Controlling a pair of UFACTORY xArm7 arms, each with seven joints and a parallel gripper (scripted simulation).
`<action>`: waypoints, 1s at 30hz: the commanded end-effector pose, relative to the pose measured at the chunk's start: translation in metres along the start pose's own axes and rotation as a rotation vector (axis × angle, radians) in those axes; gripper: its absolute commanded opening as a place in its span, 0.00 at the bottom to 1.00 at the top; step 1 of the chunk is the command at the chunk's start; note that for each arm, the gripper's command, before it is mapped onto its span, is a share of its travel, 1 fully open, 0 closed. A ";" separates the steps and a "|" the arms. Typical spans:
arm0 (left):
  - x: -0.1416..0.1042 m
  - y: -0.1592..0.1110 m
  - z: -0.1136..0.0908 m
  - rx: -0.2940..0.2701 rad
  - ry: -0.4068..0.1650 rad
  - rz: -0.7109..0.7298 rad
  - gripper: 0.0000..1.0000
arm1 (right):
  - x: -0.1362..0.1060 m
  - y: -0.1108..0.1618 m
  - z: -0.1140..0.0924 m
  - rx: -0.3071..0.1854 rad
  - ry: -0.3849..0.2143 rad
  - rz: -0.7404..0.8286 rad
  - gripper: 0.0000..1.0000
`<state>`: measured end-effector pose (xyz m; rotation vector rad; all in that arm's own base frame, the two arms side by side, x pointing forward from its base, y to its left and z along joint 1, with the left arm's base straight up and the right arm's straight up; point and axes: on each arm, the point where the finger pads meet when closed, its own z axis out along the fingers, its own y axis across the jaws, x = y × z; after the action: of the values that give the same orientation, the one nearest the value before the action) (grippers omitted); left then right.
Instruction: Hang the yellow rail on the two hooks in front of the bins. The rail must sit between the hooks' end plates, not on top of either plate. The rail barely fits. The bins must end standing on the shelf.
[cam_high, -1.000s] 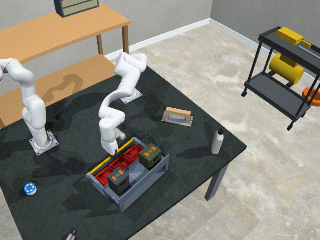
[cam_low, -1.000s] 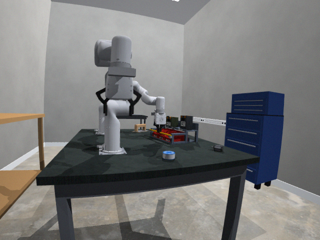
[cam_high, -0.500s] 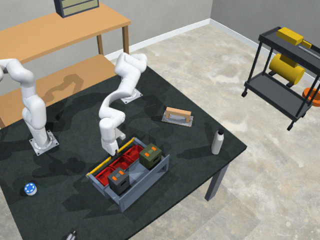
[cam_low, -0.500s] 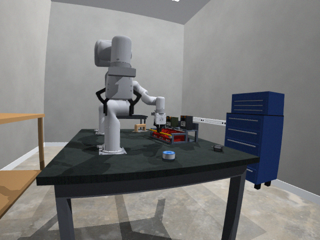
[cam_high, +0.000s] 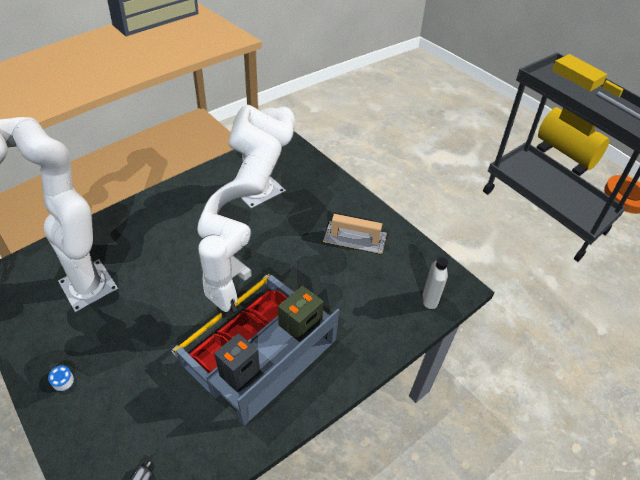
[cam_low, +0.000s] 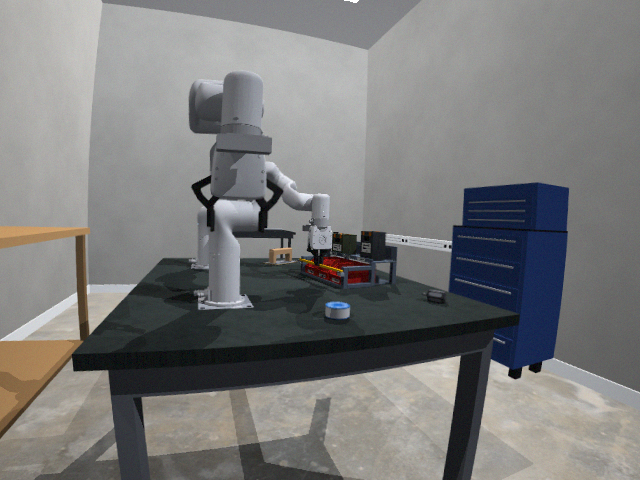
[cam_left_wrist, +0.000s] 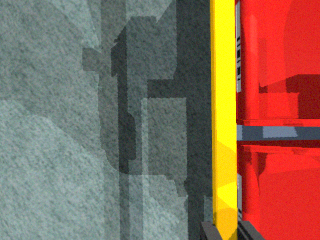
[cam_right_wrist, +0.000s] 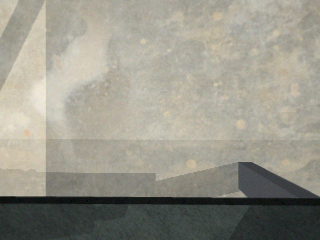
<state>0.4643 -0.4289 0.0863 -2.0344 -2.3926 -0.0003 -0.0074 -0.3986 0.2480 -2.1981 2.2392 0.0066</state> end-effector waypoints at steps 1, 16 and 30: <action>-0.002 0.001 -0.003 -0.004 -0.006 0.000 0.00 | 0.001 0.000 -0.002 0.000 0.006 0.000 1.00; -0.002 0.001 -0.001 -0.004 -0.006 0.000 0.00 | 0.001 0.000 -0.002 0.000 0.006 0.000 1.00; -0.002 0.001 0.000 -0.004 -0.006 0.000 0.00 | 0.001 0.000 -0.002 0.000 0.006 0.000 1.00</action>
<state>0.4643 -0.4289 0.0829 -2.0344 -2.3927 -0.0003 -0.0074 -0.3986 0.2480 -2.1981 2.2392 0.0066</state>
